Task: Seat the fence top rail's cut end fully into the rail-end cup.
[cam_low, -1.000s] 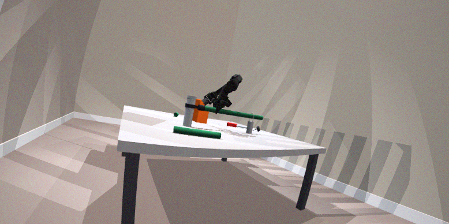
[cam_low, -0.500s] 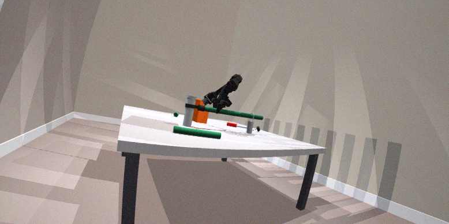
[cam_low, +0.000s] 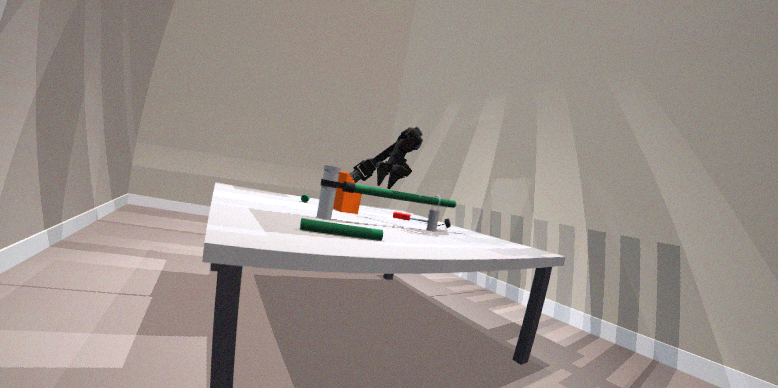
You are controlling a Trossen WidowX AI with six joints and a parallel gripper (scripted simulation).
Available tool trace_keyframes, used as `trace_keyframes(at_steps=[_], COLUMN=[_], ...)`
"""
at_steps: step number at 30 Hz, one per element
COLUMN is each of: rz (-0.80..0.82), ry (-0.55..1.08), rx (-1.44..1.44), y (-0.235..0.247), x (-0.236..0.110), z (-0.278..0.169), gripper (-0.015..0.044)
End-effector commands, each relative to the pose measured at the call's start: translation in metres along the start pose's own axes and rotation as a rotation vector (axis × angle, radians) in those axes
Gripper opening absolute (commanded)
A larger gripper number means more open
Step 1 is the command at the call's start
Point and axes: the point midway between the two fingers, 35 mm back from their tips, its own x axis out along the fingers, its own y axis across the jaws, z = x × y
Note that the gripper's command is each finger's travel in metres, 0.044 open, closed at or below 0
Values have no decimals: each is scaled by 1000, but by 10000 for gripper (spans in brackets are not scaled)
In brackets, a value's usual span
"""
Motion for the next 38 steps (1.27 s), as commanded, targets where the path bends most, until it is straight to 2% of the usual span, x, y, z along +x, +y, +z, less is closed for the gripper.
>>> trace_keyframes(at_steps=[1, 5, 38], rz=[-2, -1, -1], ry=[1, 1, 1], rx=[-1, -1, -1], y=[1, 4, 4], x=[-19, -44, -44], z=[-1, 0, 0], gripper=[440, 440, 440])
